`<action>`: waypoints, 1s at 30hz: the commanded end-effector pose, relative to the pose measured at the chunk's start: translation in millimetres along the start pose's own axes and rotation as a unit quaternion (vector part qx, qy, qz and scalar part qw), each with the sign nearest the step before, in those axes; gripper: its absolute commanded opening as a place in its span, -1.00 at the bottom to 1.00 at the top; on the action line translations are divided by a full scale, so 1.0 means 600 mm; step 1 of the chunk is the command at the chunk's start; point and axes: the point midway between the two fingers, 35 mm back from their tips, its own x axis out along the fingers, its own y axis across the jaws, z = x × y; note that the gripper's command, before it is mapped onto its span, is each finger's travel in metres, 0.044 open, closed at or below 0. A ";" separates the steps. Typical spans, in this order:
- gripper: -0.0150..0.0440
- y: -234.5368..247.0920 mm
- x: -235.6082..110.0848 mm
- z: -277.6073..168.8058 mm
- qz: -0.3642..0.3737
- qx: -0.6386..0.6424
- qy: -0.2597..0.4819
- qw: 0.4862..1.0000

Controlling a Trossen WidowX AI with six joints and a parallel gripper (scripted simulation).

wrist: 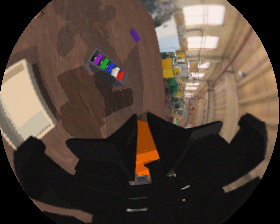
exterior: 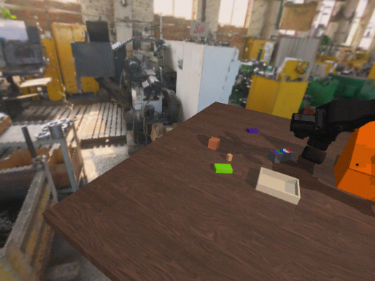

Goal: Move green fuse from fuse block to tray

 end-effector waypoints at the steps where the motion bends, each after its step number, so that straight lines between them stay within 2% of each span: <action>1: -0.25 0.020 0.040 0.052 0.113 0.087 0.062 0.988; 5: -0.25 0.033 0.074 0.095 0.224 0.152 0.108 0.956; 10: -0.25 0.031 0.116 0.150 0.368 0.239 0.146 0.887; 12: -0.25 0.027 0.126 0.164 0.403 0.260 0.152 0.864; 30: -0.25 0.034 0.135 0.172 0.407 0.263 0.152 0.861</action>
